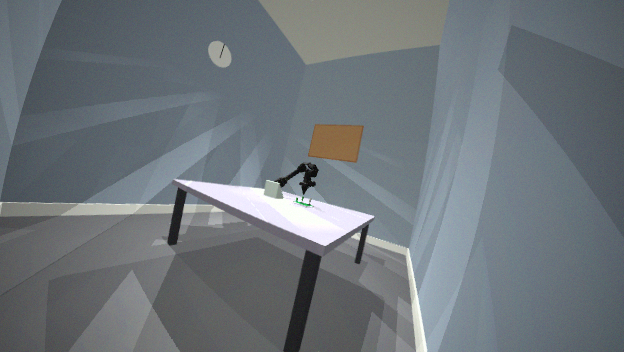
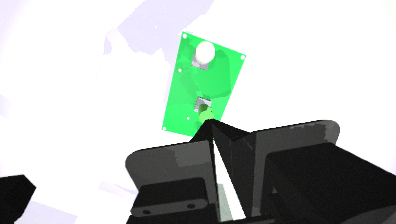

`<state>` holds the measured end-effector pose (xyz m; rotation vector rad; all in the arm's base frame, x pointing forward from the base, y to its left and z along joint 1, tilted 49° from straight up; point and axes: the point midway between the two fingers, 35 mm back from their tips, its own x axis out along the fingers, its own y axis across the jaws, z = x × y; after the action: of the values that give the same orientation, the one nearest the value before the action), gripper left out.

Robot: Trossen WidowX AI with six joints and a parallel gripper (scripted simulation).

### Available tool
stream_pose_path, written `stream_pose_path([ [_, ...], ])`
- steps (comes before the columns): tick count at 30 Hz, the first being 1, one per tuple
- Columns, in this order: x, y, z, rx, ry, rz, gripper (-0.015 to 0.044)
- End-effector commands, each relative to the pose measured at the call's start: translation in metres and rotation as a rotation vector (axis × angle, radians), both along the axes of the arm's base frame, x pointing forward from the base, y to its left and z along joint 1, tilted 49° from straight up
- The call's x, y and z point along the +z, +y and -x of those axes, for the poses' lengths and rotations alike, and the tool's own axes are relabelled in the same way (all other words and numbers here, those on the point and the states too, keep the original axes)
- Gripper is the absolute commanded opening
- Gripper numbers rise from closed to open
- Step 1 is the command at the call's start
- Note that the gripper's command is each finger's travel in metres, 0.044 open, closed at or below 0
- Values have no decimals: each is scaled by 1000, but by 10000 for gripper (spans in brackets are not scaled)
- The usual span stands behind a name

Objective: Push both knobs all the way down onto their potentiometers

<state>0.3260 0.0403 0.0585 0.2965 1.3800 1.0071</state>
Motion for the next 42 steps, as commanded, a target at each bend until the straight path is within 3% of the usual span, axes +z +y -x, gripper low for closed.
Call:
stream_pose_path([
  [1,-5,6,3,-6,9,-6,0],
  [42,-13,15,4,-6,9,-7,0],
])
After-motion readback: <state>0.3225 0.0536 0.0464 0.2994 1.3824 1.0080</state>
